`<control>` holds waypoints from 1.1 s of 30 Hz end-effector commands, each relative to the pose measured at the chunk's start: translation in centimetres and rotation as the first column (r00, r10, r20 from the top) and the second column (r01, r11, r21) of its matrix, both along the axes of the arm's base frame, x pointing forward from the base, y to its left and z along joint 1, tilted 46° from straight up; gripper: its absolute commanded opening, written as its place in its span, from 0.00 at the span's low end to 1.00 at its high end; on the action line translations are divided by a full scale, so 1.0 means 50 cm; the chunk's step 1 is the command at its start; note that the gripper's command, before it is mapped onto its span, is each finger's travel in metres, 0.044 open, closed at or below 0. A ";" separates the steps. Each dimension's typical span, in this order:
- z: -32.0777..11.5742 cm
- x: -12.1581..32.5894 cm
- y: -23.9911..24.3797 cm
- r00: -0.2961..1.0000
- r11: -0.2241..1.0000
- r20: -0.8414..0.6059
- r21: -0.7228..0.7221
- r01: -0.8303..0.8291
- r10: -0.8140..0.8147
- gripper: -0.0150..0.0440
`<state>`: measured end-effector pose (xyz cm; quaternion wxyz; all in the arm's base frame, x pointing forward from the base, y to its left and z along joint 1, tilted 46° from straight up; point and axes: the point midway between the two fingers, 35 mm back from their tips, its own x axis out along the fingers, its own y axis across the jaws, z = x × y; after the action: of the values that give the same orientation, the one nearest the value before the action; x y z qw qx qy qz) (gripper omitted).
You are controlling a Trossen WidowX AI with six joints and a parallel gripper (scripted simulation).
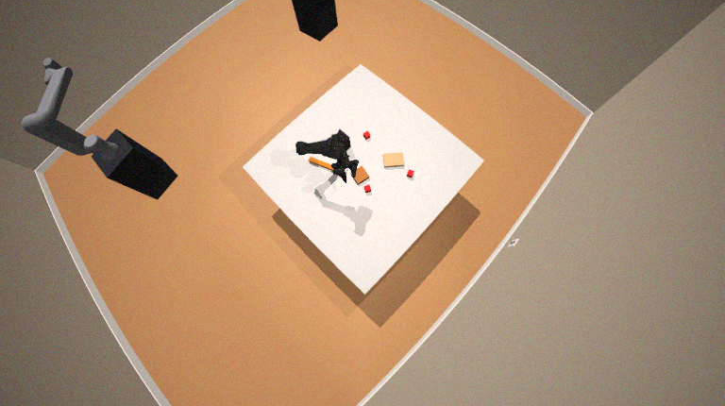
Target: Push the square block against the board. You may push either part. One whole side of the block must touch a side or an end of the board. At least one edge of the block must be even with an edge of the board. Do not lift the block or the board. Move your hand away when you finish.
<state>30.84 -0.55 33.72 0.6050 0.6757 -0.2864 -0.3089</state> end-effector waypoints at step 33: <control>-0.336 -0.076 -0.230 0.602 0.994 -0.791 -0.091 0.065 -0.112 0.25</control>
<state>28.52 -10.82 19.35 0.6796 0.4665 -0.0757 -0.5610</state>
